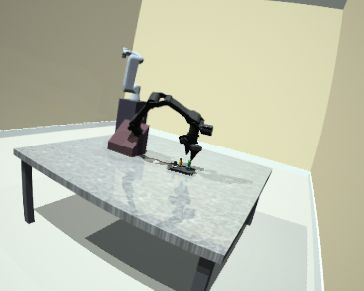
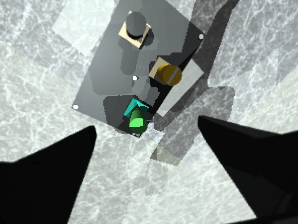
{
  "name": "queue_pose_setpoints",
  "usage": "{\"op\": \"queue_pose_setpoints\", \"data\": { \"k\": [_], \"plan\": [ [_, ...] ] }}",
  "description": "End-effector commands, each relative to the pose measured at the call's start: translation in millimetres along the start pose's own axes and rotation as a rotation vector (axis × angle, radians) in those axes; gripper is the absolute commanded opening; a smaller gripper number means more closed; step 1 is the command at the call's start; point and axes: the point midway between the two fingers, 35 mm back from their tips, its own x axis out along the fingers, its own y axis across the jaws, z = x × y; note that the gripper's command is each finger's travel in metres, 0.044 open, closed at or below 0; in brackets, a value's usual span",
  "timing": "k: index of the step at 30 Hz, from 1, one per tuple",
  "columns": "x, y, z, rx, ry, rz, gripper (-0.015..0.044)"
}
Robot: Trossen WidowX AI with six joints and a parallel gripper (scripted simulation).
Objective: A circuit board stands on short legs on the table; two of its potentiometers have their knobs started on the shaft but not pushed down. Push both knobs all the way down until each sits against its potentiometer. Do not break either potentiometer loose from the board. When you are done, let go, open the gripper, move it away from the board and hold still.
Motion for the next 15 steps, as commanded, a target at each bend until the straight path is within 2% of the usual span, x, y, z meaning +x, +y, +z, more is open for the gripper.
{"op": "queue_pose_setpoints", "data": {
  "k": [1,15],
  "plan": [
    [-0.3,-3.7,4.2,-0.151,-0.004,0.0,0.044],
    [-4.3,-12.1,13.7,-0.639,-0.006,0.001,0.044]
  ]
}}
